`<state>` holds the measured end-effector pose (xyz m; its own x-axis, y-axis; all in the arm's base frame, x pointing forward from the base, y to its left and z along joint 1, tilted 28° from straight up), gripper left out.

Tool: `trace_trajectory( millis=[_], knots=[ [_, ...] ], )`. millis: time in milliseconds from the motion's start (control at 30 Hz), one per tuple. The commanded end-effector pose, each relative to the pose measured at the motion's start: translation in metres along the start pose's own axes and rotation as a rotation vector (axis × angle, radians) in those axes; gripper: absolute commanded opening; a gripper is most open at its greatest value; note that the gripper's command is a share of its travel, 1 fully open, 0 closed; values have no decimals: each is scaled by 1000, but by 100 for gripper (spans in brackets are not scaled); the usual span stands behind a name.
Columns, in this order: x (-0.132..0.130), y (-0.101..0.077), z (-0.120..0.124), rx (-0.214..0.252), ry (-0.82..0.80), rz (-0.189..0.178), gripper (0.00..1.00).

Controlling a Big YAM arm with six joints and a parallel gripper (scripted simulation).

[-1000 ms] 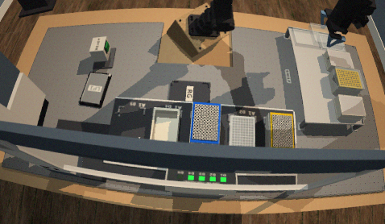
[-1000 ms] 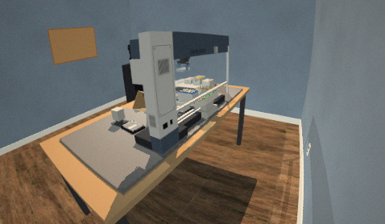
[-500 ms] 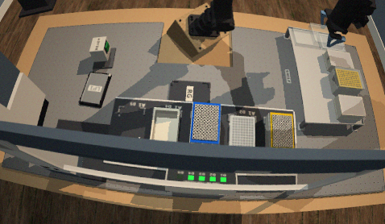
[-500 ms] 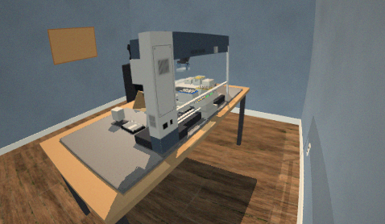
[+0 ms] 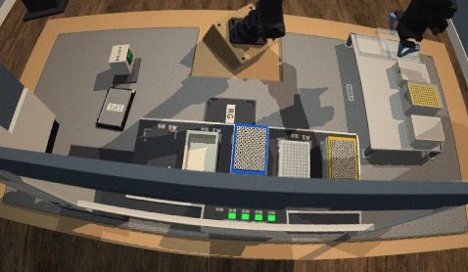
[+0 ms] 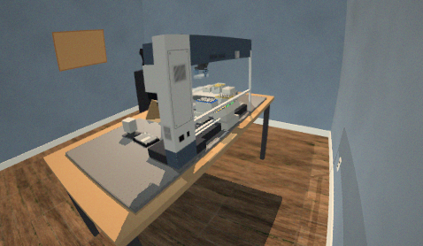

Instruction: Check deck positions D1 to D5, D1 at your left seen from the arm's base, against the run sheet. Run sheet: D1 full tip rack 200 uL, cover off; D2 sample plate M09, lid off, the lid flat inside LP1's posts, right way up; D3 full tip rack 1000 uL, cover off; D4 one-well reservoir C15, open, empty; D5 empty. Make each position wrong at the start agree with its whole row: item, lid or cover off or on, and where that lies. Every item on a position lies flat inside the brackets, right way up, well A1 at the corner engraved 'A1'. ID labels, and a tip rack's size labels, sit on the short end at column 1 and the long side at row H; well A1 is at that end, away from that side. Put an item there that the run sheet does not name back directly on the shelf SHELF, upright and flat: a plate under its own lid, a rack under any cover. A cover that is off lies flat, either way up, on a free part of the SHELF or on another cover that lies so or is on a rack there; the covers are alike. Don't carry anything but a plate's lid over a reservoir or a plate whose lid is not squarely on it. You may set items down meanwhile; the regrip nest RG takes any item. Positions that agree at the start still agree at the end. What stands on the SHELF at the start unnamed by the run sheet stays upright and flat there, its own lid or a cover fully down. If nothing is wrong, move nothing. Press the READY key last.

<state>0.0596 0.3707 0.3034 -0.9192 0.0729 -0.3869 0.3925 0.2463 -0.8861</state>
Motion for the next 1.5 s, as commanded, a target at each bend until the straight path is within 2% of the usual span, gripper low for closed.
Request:
trace_trajectory(
  millis=[0, 1467],
  knots=[
    [-15, -32, -19, -96, 32, 1, 0],
    [-17, -33, -18, -97, 37, 2, 0]
  ],
)
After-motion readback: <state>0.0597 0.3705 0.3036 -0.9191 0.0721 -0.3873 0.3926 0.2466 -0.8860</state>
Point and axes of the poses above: the point where the finger pads meet when closed, its own y axis out along the fingers, its own x axis across the jaws, z = x × y, the point moved 3 cm from there along -y, back along the fingers, and after that the axes turned 8 degrees about -y, right-handed, at the moved point
